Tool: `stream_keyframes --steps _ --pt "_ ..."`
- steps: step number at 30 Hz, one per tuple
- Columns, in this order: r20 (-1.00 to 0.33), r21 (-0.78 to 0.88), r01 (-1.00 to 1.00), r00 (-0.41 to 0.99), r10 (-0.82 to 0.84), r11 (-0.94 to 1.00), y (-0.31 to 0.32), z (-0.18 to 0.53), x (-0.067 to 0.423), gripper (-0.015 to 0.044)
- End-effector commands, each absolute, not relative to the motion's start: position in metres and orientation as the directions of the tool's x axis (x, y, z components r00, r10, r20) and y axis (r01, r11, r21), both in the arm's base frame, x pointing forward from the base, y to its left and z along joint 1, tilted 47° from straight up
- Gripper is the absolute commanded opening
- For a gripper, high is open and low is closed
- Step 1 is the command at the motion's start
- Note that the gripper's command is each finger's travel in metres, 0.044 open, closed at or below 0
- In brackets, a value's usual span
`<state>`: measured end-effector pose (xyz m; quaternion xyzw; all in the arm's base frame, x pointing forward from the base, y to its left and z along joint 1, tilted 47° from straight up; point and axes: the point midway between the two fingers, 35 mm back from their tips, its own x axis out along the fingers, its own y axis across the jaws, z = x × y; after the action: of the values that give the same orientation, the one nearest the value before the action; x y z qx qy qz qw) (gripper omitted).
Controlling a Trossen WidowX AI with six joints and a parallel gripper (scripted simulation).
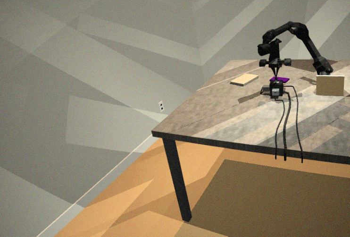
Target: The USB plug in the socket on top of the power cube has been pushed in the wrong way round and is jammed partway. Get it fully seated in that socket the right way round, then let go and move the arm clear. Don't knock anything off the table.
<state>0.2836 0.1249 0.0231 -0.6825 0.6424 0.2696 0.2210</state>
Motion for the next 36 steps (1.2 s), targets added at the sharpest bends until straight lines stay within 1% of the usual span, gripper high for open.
stream_keyframes --steps 1,36 --pt "-0.648 0.047 -0.995 0.032 -0.761 -0.083 0.1235 0.0225 0.2835 0.0000" --pt "-0.648 0.047 -0.995 0.033 -0.761 -0.083 0.1204 0.0196 0.2837 0.0000"
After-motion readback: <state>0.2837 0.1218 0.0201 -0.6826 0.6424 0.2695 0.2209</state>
